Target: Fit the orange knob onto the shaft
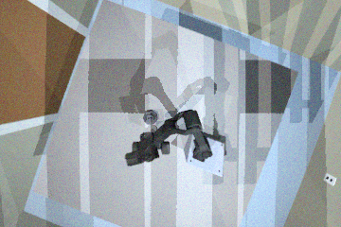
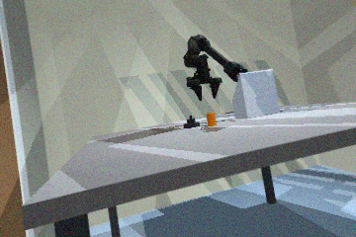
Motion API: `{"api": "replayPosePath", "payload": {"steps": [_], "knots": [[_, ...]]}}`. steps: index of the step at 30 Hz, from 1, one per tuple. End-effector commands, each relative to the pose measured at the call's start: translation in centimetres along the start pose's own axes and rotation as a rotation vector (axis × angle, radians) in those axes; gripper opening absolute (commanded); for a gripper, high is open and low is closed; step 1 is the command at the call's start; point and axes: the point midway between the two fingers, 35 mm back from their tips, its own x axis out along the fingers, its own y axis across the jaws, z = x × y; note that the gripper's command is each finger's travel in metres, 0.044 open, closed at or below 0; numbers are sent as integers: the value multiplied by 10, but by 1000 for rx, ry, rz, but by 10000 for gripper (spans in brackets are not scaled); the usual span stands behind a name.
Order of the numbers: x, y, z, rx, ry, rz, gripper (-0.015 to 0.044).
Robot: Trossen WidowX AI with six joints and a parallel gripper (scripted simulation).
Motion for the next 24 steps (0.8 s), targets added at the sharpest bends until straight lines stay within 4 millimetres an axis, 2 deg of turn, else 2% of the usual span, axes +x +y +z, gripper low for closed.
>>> {"api": "replayPosePath", "payload": {"steps": [1,6,8,21,22,24], "knots": [[0,0,0,-571,-4,-3,440],[0,0,0,-1071,-3,-3,440],[0,1,-1,-1203,-3,-4,440],[0,1,-1,-1220,-3,-4,440],[3,1,-1,-1220,-3,-4,440],[24,1,-1,-1220,-3,-4,440]]}}
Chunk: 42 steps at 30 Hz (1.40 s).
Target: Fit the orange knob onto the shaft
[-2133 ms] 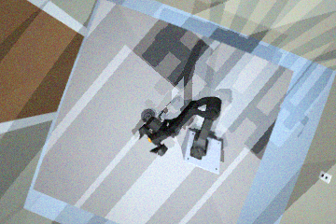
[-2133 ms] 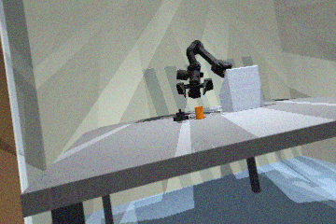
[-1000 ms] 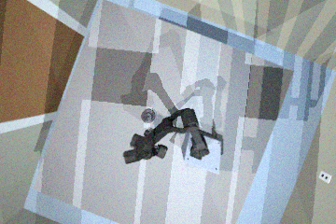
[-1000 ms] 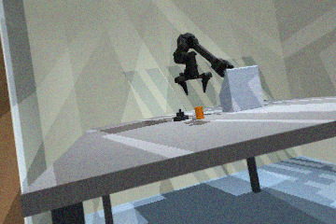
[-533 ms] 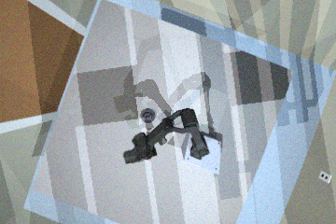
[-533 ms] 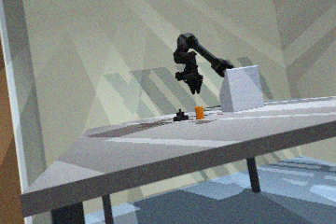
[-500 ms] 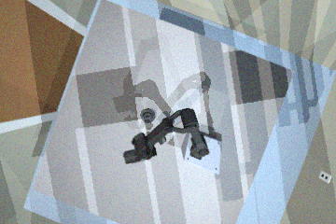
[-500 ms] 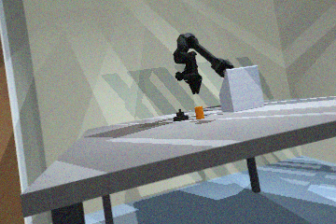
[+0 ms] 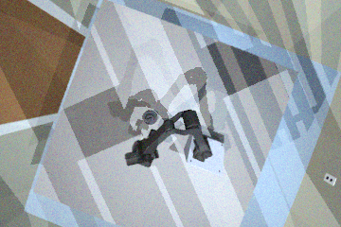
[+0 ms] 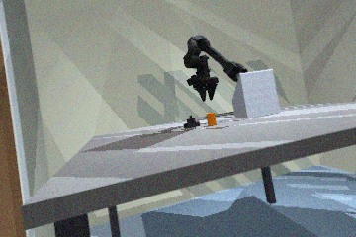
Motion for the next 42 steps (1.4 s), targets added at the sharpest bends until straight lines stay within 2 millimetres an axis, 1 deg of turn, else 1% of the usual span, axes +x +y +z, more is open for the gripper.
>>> {"api": "replayPosePath", "payload": {"steps": [1,5,8,13,42], "knots": [[27,-3,-3,-10,15,-10,440],[31,-3,-4,-10,16,-11,440],[44,-3,-5,-10,16,-11,440],[47,-3,-5,-10,16,-11,440],[94,-5,-5,-12,17,-10,440]]}}
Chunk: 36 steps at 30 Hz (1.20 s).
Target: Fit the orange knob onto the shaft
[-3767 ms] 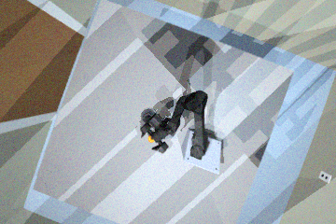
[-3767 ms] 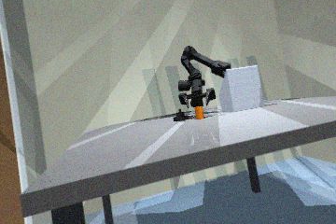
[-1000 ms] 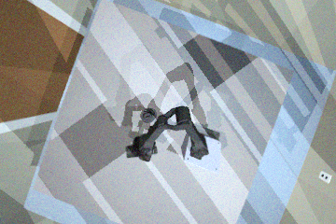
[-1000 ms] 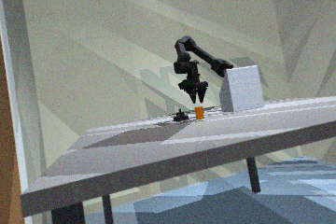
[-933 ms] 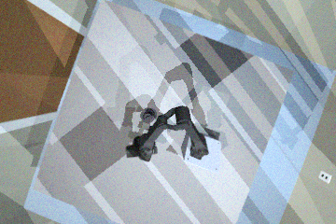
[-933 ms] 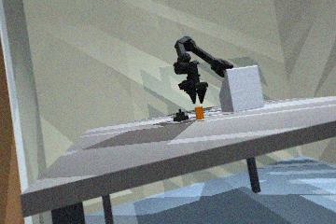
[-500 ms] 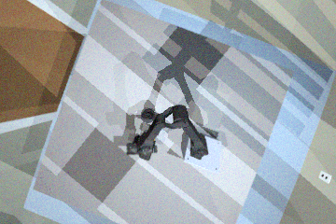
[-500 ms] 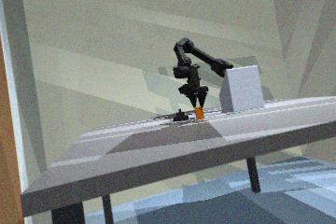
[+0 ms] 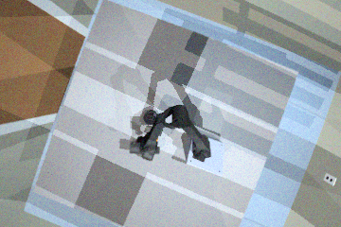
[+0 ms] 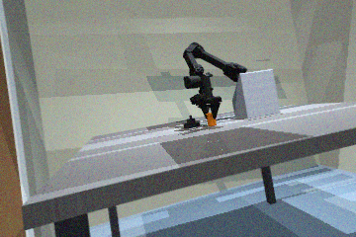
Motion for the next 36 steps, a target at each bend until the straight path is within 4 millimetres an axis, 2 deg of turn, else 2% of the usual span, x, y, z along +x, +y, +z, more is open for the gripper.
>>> {"api": "replayPosePath", "payload": {"steps": [1,13,23,28,30,33,36], "knots": [[7,-1,-2,-4,6,-5,440],[24,-3,-4,-3,5,-9,440],[24,-3,-4,-3,5,-9,177],[24,-3,-4,-3,5,-9,144],[23,-2,-4,-3,5,-8,92],[11,1,1,-4,3,-2,13],[-6,5,5,-4,2,4,0]]}}
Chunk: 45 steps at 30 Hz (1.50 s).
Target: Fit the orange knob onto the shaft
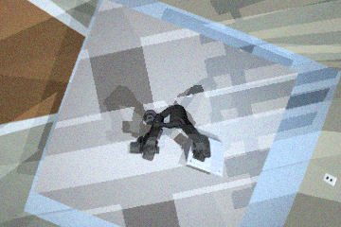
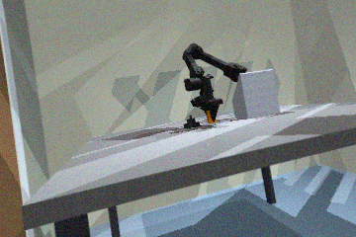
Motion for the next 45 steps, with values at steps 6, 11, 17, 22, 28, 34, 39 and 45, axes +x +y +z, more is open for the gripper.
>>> {"api": "replayPosePath", "payload": {"steps": [6,11,17,22,28,34,39,45], "knots": [[-51,9,13,6,-19,17,0],[-83,12,13,7,-18,15,0],[-122,12,8,9,-16,6,0],[-126,10,8,9,-16,5,0],[-121,-1,17,7,-16,14,0],[-116,-14,26,6,-18,21,0],[-111,-24,33,5,-19,24,0],[-105,-39,40,5,-20,25,0]]}}
